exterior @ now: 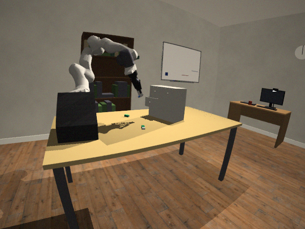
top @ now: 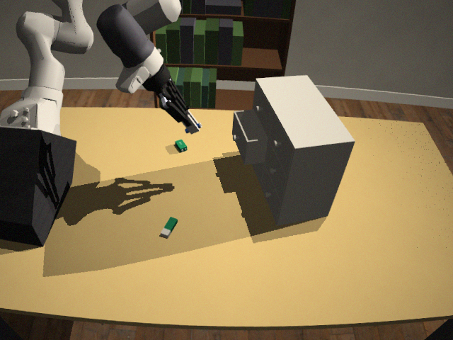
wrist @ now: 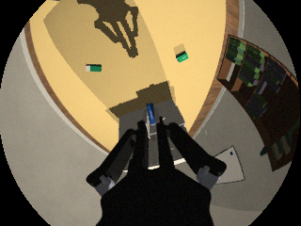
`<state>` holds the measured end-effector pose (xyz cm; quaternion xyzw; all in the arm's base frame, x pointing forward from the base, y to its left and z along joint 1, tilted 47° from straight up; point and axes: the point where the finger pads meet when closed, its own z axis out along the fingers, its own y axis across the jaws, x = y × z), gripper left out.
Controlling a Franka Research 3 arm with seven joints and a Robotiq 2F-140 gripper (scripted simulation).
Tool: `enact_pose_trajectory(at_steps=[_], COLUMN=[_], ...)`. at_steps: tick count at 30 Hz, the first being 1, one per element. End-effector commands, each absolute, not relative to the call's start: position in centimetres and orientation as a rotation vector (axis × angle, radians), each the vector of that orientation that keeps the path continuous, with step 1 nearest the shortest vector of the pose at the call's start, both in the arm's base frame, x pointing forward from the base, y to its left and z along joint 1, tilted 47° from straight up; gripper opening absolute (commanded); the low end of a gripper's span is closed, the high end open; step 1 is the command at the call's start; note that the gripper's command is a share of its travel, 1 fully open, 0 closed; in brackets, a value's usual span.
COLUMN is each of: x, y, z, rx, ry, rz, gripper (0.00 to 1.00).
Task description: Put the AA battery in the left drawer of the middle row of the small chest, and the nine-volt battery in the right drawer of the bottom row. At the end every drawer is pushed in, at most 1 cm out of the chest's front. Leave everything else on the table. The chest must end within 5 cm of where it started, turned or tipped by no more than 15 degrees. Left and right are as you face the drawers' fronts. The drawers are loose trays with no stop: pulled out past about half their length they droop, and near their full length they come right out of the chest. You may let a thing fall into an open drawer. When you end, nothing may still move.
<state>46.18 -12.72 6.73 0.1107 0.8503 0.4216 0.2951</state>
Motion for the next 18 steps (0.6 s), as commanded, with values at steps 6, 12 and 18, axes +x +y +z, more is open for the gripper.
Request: enact_pose_trajectory(at_steps=[6, 12, 18], x=[46.41, 46.05, 45.84], y=[-13.03, -12.84, -12.74], z=[6.58, 6.29, 6.12], rx=[0.224, 0.307, 0.352], ry=[2.024, 1.841, 1.732], rz=[0.949, 0.890, 0.854], gripper=[0.06, 0.06, 0.06])
